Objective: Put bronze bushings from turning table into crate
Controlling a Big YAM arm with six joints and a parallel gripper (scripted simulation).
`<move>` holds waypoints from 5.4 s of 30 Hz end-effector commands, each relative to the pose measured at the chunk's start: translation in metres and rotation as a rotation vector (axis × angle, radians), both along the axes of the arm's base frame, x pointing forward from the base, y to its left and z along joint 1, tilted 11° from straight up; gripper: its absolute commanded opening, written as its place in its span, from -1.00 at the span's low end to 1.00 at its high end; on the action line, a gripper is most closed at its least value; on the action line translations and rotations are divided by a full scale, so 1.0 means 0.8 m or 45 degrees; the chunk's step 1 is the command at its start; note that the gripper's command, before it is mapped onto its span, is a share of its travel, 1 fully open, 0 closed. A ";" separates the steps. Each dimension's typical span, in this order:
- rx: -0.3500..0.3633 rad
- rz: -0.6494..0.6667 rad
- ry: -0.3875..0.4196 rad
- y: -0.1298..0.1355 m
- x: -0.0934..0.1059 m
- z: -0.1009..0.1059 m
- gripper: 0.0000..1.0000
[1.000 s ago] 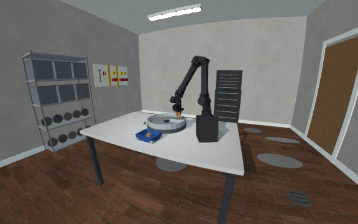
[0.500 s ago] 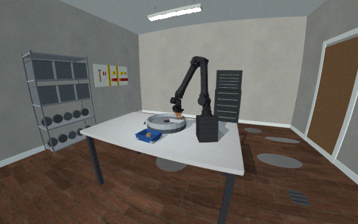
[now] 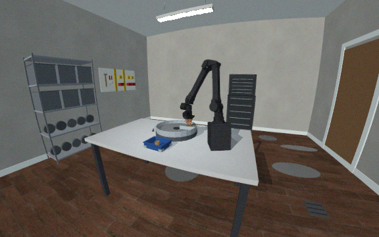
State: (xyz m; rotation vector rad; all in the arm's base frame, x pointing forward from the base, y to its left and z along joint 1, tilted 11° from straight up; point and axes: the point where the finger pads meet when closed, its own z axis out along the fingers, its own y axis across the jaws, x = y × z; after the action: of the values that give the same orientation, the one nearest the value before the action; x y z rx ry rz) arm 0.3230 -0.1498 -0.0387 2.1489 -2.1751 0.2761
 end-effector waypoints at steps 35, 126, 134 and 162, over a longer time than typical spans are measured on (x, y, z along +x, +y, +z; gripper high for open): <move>-0.007 0.009 -0.029 -0.006 0.007 0.007 -0.62; -0.004 0.007 -0.020 -0.013 0.008 -0.022 -0.62; -0.004 0.007 -0.020 -0.013 0.008 -0.022 -0.62; 0.004 0.007 0.013 -0.007 -0.003 -0.030 -1.00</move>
State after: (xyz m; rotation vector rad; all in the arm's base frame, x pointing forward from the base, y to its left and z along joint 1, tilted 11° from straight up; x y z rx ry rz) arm 0.3280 -0.1557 -0.0617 2.1550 -2.1786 0.2873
